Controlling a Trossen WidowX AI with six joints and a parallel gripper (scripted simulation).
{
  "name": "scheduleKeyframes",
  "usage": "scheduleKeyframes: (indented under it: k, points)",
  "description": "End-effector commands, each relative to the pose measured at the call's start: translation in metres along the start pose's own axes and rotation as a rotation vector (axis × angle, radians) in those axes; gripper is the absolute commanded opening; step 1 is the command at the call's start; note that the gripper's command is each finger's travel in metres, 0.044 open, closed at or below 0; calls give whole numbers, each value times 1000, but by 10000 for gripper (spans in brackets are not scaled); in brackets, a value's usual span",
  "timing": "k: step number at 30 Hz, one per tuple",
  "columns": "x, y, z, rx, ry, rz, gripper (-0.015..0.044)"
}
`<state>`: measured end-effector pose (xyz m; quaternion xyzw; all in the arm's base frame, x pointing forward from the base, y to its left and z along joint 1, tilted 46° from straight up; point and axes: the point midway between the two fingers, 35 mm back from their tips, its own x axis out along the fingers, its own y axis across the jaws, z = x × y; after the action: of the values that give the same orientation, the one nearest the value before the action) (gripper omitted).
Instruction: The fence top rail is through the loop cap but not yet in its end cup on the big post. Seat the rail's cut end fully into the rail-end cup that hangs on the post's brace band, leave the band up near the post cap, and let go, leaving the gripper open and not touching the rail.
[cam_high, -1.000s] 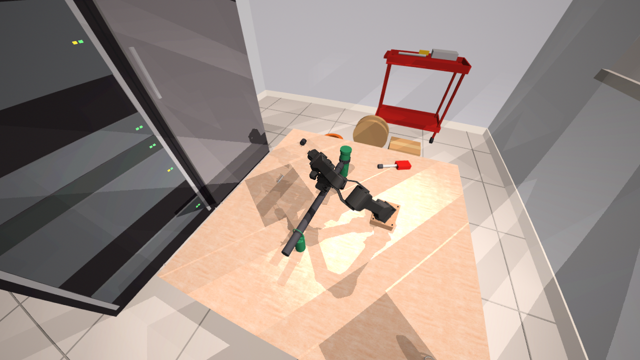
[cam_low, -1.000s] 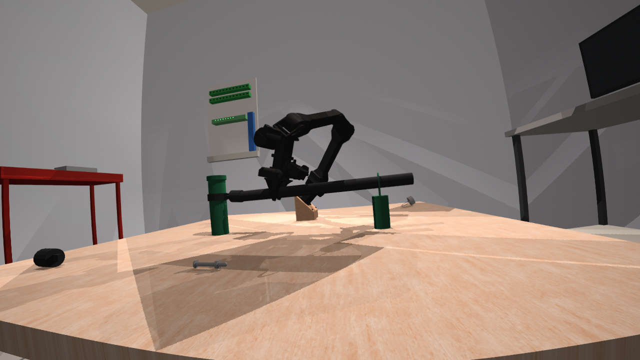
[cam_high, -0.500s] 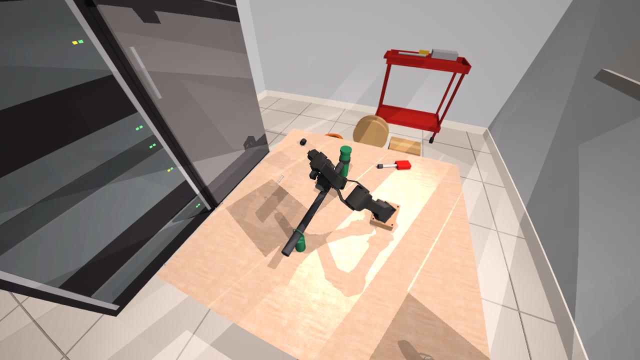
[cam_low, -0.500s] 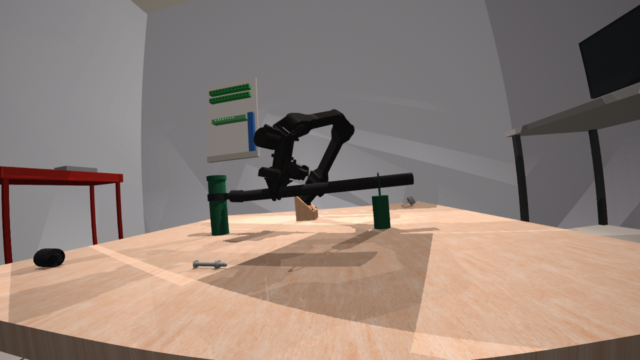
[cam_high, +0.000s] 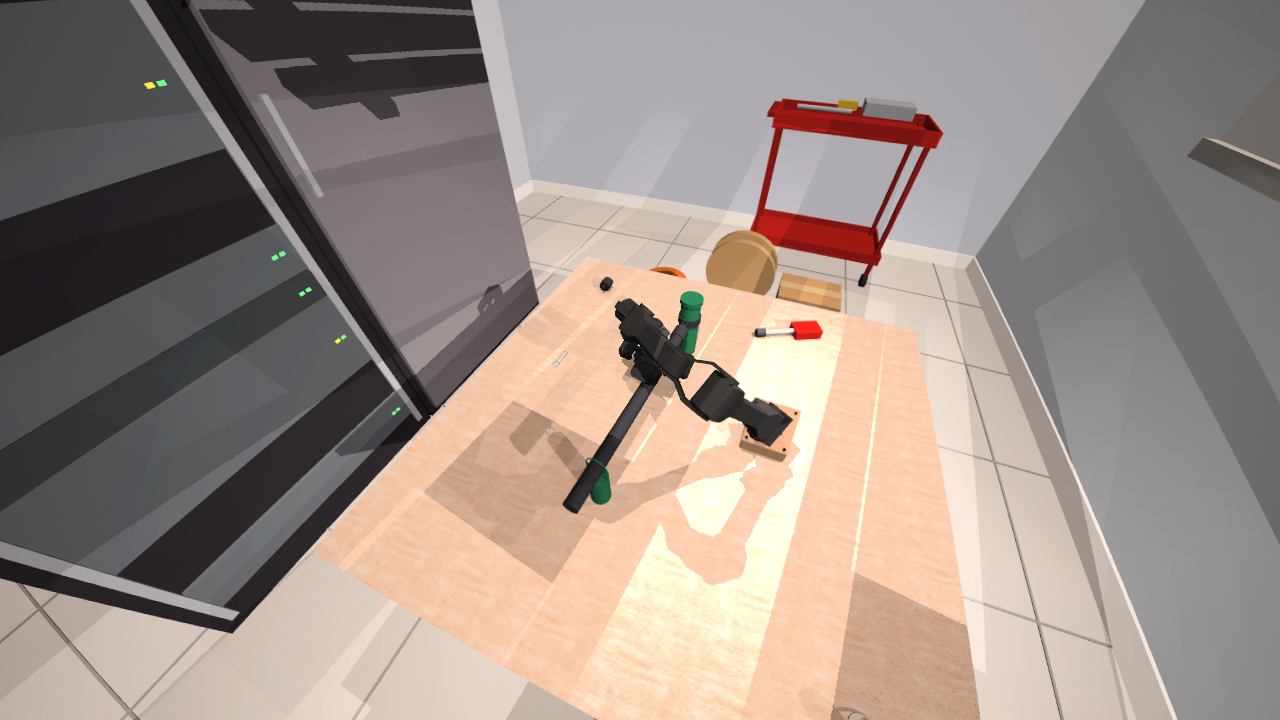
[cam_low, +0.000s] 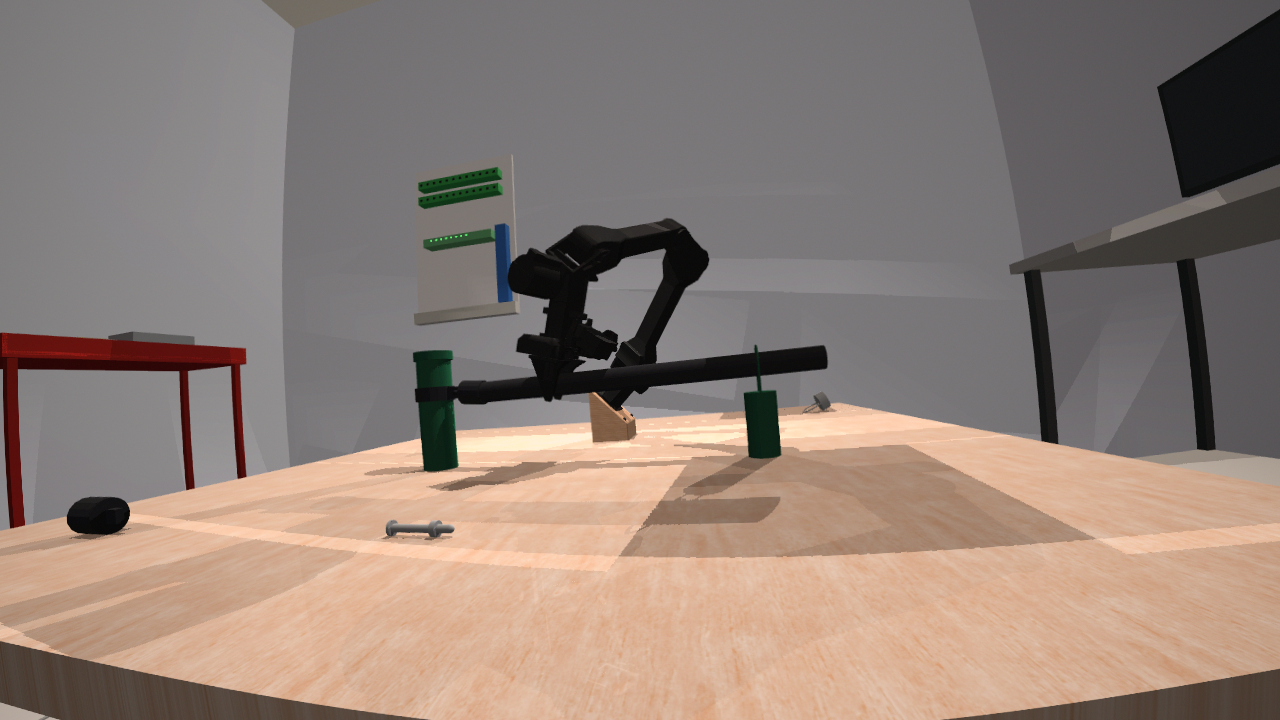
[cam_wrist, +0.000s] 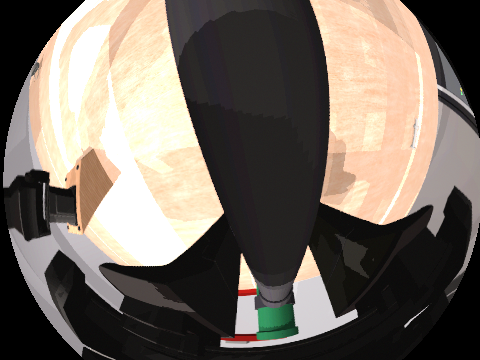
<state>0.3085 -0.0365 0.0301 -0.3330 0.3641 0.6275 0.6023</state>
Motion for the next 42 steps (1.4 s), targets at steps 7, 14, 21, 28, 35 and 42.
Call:
scheduleKeyframes:
  k: [7,14,21,28,35,42]
  points:
    - [-5,0,-3,2,13,-2,0]
    - [-6,1,-4,2,15,-2,0]
    - [-7,1,-5,3,16,-2,0]
    - [-7,1,-6,3,17,-2,0]
    - [-3,0,-1,-1,4,2,0]
    - [-2,0,-5,-1,4,2,0]
